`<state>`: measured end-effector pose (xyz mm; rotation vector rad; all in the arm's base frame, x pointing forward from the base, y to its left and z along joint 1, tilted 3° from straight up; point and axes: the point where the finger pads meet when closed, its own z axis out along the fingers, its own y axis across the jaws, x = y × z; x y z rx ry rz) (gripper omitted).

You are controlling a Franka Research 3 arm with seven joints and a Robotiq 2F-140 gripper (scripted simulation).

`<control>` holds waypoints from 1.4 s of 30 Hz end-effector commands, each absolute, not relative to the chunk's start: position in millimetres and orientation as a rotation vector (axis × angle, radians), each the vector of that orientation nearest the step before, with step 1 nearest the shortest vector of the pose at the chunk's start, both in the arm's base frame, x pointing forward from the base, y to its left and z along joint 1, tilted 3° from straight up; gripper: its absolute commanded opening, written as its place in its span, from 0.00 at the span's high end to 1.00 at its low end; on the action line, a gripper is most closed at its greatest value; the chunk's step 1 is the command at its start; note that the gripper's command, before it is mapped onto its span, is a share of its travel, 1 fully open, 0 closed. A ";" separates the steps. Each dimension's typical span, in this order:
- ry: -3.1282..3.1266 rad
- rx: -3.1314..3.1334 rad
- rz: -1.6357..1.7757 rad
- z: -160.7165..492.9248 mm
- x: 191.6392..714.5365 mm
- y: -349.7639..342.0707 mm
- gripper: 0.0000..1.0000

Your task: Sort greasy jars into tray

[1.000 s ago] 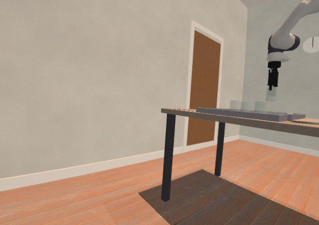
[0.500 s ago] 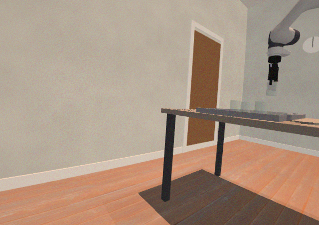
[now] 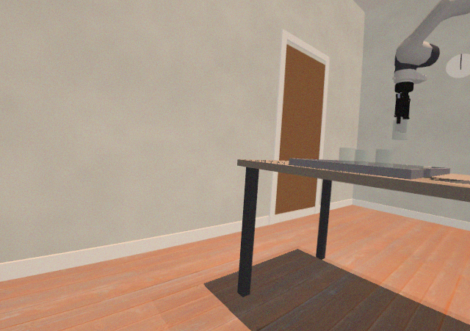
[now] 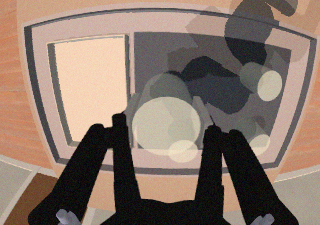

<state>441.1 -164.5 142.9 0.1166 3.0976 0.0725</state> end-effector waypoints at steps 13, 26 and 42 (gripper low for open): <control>3.104 0.080 0.070 141.7 453.0 -207.9 1.00; 3.104 0.080 0.070 140.6 463.7 -242.4 1.00; 3.104 0.080 0.070 139.1 477.4 -286.4 1.00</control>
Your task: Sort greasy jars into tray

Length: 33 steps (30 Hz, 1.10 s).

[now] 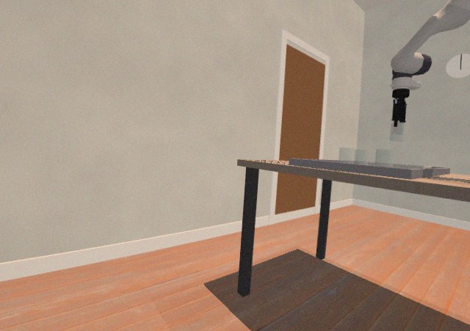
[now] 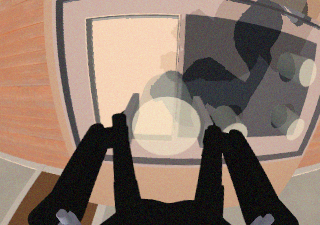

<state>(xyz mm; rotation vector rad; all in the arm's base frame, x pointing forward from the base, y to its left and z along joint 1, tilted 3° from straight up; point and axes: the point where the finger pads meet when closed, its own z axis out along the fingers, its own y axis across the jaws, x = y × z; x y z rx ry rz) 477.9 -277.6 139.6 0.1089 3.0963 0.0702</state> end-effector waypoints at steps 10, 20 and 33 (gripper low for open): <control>3.104 0.080 0.070 138.3 485.2 -311.5 1.00; 3.104 0.080 0.070 137.3 494.9 -342.9 1.00; 3.104 0.080 0.070 126.5 498.2 -351.9 1.00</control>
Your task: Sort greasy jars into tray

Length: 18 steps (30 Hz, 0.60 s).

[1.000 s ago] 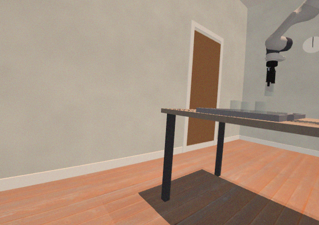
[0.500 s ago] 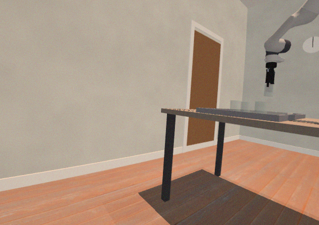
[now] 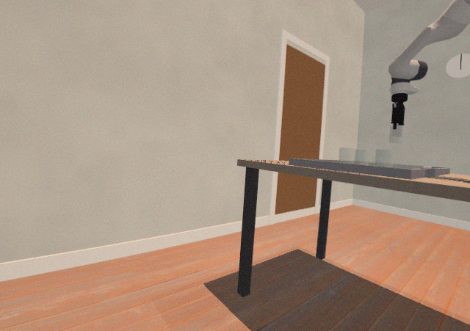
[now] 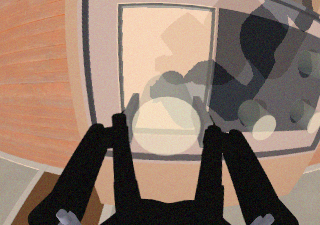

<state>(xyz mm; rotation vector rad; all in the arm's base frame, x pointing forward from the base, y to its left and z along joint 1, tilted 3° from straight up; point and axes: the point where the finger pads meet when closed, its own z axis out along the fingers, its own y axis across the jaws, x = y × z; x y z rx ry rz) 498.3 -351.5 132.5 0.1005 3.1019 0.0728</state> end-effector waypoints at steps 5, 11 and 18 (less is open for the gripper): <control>3.104 0.080 0.070 113.5 498.7 -351.3 1.00; 3.104 0.080 0.070 103.0 499.1 -350.9 1.00; 3.104 0.080 0.070 84.7 499.8 -350.1 1.00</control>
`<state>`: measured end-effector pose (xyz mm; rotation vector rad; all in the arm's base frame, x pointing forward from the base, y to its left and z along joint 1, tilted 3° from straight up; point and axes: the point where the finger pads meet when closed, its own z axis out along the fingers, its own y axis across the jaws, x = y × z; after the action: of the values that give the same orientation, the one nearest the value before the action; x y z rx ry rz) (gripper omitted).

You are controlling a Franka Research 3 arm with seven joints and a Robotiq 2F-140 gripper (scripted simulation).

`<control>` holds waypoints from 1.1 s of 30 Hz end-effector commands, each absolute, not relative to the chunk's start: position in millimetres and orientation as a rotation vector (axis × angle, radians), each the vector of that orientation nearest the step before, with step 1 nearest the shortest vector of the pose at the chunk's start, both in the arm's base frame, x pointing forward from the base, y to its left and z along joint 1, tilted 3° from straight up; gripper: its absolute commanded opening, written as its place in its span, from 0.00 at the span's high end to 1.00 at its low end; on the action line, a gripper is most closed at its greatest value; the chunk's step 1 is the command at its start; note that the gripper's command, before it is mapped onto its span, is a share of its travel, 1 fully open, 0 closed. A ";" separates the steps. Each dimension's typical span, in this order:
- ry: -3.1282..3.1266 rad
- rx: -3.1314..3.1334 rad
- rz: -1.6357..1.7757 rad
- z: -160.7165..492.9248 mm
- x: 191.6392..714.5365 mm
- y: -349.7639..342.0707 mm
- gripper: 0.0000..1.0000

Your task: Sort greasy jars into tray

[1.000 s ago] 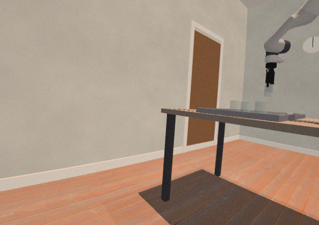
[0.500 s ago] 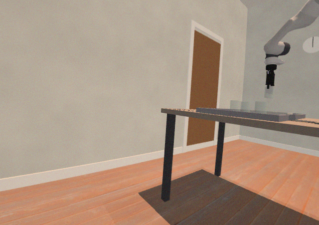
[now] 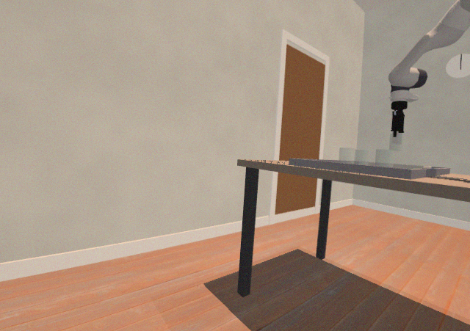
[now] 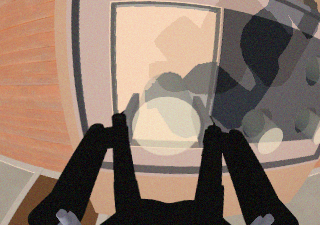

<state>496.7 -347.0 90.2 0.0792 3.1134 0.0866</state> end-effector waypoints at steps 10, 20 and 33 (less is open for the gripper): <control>3.104 0.080 0.070 63.8 500.5 -349.1 1.00; 3.104 0.080 0.070 37.7 501.5 -348.0 1.00; 3.104 0.080 0.070 16.7 502.2 -347.1 1.00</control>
<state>498.5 -343.5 16.1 0.0712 3.1148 0.0873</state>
